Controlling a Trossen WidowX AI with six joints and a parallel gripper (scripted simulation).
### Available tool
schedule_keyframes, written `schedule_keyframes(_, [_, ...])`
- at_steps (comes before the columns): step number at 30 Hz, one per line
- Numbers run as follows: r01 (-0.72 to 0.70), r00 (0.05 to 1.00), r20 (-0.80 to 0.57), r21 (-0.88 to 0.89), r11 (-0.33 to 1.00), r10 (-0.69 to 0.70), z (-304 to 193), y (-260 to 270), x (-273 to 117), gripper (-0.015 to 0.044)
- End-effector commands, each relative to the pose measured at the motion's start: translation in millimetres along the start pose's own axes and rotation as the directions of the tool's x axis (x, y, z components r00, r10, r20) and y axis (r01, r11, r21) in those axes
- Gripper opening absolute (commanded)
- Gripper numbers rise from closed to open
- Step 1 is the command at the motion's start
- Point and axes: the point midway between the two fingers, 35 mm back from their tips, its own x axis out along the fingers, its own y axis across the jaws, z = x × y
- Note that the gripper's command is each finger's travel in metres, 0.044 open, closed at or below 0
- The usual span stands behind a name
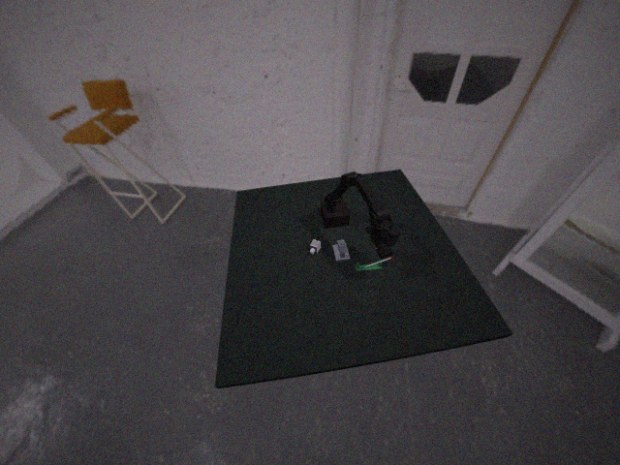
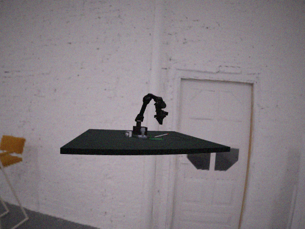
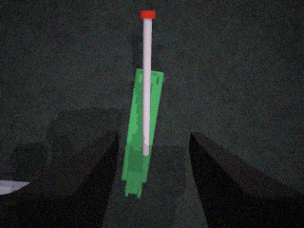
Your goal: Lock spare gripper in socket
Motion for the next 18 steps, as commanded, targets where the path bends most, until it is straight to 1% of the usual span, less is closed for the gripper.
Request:
schedule_keyframes(1, [-0.012, 1.000, 0.001, -0.009, 1.000, 0.012, 0, 2, 8, 0.0180])
schedule_keyframes(3, [-0.012, 1.000, 0.001, -0.009, 1.000, 0.012, -3, 1, 20, 0.0180])
schedule_keyframes(8, [-0.012, 1.000, 0.002, -0.009, 1.000, 0.012, -13, 2, 71, 0.0180])
schedule_keyframes(18, [-0.012, 1.000, 0.002, -0.009, 1.000, 0.012, -15, 1, 82, 0.0180])
